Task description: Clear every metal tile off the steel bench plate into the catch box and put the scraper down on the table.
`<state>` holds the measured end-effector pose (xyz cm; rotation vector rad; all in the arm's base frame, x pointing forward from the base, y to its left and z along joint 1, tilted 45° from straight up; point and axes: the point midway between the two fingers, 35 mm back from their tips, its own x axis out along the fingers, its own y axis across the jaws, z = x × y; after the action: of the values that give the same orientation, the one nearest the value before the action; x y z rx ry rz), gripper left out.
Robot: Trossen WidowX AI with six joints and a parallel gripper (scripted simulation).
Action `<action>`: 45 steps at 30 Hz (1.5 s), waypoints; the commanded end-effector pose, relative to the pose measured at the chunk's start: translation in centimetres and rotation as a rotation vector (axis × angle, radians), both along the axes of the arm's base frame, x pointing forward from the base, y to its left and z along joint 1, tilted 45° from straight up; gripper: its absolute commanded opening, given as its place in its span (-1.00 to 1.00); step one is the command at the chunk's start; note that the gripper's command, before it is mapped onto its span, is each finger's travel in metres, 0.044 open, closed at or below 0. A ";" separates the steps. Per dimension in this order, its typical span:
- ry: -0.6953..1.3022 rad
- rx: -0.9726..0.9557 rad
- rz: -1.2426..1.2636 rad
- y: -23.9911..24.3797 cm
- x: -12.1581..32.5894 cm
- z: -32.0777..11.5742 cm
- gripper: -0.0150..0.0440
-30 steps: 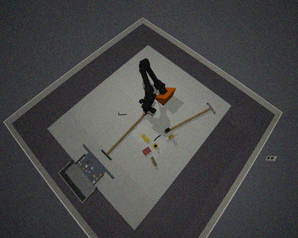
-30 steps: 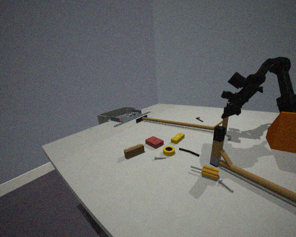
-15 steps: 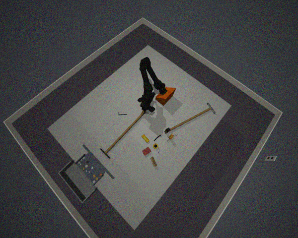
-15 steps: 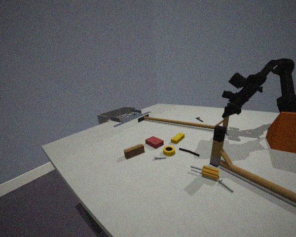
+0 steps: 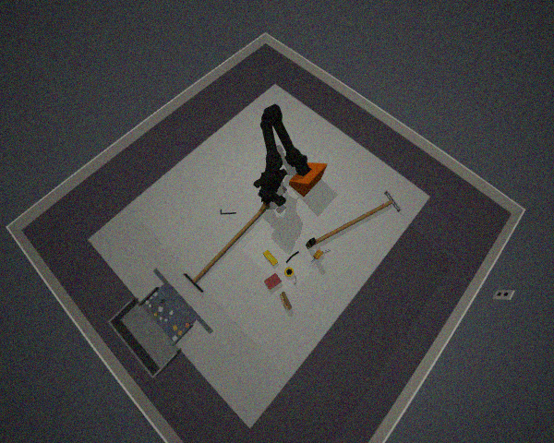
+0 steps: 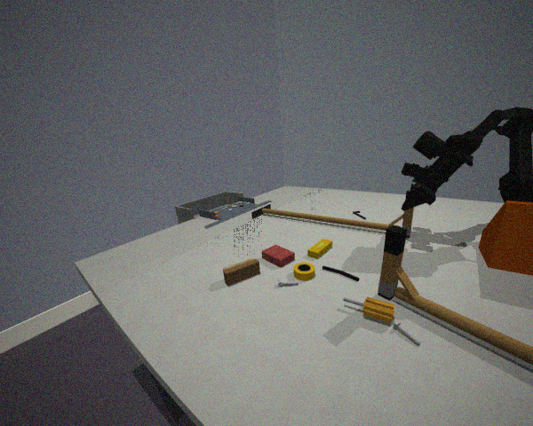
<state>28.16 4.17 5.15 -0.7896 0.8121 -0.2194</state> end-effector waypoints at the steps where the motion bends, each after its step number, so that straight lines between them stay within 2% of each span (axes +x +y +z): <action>1: -0.011 0.006 0.005 -0.1 0.1 0.5 -0.49; 45: -0.017 0.008 -0.004 0.6 5.8 1.6 -0.49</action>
<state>33.22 4.38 6.43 -0.7836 0.8105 -0.2338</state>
